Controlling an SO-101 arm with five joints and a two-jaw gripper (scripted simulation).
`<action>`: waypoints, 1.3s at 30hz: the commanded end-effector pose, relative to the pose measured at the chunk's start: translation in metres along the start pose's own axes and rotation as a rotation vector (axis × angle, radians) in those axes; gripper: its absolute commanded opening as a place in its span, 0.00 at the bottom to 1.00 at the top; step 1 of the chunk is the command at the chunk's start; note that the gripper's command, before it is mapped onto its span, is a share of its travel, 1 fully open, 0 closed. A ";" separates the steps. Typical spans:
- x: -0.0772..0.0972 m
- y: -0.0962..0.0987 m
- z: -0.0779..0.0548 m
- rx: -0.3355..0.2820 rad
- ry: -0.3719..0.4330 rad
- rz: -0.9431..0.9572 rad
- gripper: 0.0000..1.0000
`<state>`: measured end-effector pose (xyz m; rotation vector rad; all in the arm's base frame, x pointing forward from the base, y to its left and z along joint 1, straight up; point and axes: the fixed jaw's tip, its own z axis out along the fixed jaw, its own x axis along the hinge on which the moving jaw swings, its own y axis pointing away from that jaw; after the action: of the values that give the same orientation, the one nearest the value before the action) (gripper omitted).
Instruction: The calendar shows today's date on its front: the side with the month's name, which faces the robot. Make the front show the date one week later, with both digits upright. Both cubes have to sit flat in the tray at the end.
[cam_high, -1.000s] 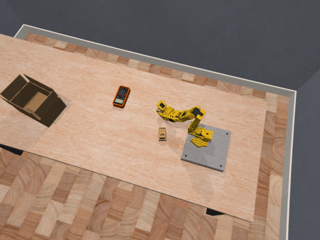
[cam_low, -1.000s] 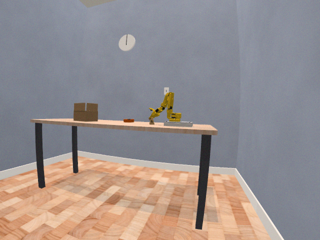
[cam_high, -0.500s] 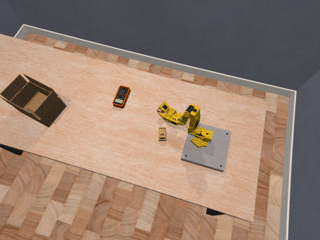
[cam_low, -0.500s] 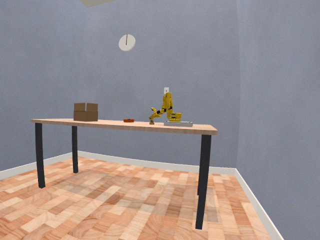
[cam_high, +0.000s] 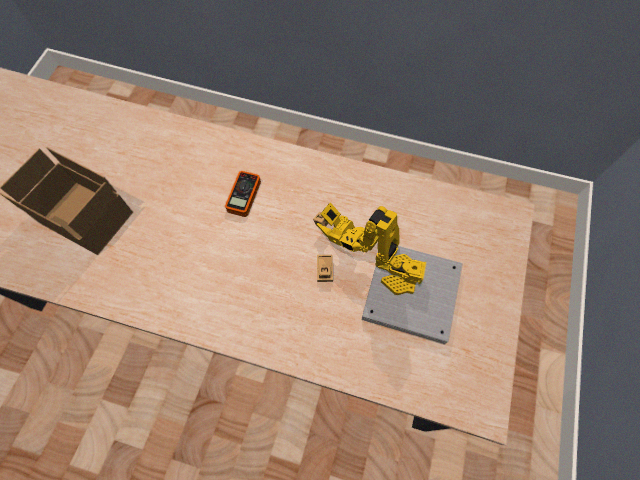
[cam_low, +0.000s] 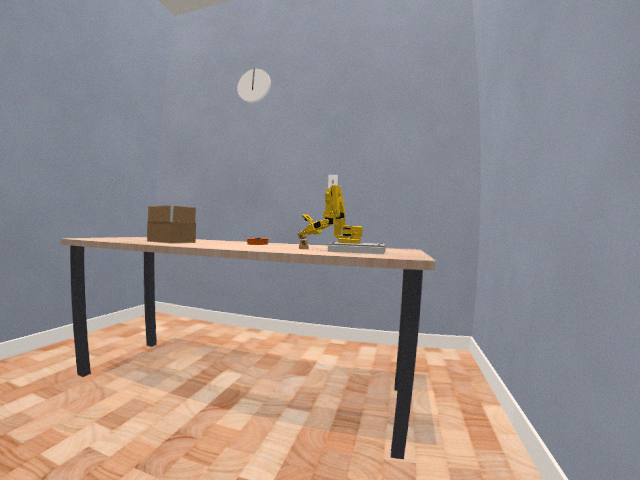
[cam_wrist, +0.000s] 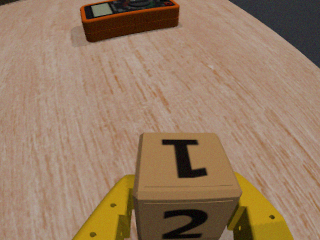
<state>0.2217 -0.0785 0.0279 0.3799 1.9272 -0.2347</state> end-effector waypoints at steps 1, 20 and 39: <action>0.003 -0.002 -0.001 0.006 0.009 0.004 0.00; 0.003 -0.005 -0.002 0.020 0.008 0.000 0.00; 0.008 -0.005 0.000 0.020 0.008 0.000 0.00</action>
<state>0.2163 -0.0800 0.0209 0.3988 1.9479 -0.2409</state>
